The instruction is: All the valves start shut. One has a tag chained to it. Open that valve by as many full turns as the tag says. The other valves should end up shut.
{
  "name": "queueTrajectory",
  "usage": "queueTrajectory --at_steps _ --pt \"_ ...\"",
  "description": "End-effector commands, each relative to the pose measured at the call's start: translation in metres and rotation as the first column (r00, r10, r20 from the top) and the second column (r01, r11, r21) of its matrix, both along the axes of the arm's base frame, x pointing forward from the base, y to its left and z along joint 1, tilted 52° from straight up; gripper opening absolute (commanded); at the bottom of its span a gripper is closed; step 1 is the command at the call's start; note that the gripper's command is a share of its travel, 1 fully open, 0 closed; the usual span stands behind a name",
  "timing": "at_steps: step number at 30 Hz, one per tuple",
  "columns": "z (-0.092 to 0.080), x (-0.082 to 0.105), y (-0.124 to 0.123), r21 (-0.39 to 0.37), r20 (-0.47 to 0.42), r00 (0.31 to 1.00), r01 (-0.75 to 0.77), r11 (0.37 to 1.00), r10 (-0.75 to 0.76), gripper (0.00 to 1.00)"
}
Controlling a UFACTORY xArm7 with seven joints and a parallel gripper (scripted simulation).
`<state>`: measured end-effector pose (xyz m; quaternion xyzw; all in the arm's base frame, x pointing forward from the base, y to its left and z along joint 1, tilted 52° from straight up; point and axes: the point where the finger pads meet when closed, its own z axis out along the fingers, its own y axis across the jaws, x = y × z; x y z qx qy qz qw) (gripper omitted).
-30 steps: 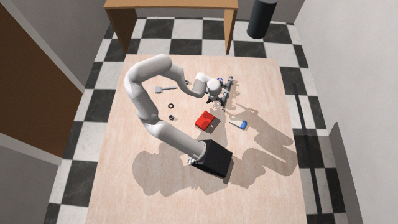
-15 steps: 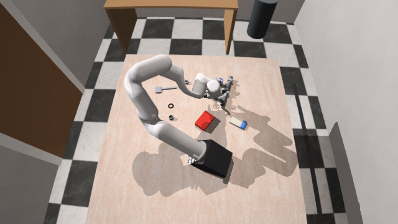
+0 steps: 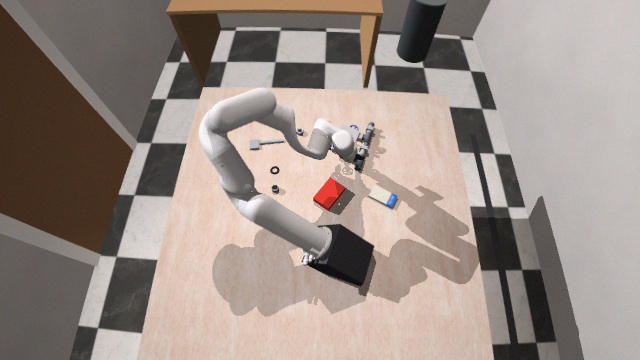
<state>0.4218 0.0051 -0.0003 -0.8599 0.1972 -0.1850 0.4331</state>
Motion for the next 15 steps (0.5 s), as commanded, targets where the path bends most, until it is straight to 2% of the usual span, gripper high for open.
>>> queueTrajectory --at_steps 1,5,7,8,11,15 --pt "0.0005 0.0009 -0.0023 0.108 -0.21 0.969 0.155 0.982 -0.13 1.0" --pt "0.0005 0.0009 -0.0023 0.166 -0.347 0.915 0.278 0.946 -0.208 1.0" --pt "0.0005 0.0009 -0.0023 0.166 -0.347 0.915 0.278 0.946 -0.208 1.0" --pt "0.0005 0.0009 -0.0023 0.195 -0.448 0.859 0.367 0.91 -0.25 1.0" --pt "0.0005 0.0009 -0.0023 0.21 -0.527 0.804 0.436 0.875 -0.275 1.0" --pt "0.0005 0.0009 -0.0023 0.216 -0.654 0.697 0.543 0.811 -0.292 1.0"
